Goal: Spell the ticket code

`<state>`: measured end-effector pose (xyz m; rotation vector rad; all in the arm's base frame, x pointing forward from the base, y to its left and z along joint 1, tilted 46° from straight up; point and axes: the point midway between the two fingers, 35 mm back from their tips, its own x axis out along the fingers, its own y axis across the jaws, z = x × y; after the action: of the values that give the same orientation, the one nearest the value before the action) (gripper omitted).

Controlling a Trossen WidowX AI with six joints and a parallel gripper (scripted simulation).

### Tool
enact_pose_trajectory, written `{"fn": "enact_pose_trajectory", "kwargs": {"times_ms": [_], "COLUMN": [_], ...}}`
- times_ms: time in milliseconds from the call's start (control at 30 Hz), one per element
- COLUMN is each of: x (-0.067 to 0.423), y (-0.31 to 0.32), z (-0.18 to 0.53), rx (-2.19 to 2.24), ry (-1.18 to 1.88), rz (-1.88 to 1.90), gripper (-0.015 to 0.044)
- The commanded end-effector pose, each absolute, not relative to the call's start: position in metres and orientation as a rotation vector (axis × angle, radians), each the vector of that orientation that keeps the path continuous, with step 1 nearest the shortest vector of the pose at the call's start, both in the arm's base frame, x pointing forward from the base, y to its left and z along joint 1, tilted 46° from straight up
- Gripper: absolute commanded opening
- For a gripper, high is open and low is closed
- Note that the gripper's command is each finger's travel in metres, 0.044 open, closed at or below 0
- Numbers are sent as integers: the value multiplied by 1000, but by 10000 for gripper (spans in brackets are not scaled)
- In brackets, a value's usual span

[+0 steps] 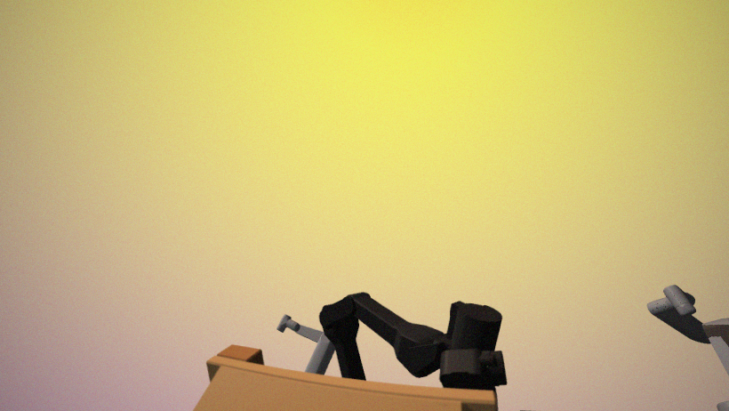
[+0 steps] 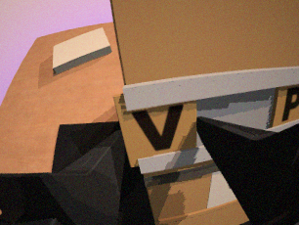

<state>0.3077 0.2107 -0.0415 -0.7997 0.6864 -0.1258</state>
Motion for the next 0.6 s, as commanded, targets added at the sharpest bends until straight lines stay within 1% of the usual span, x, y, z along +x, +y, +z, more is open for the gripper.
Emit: {"fn": "enact_pose_trajectory", "kwargs": {"times_ms": [0,567], "x": [308,309], "y": [209,202], "z": [-40,-32], "rx": [-800,-801], "ry": [687,687], "rz": [-122,-122], "gripper": [0,0]}}
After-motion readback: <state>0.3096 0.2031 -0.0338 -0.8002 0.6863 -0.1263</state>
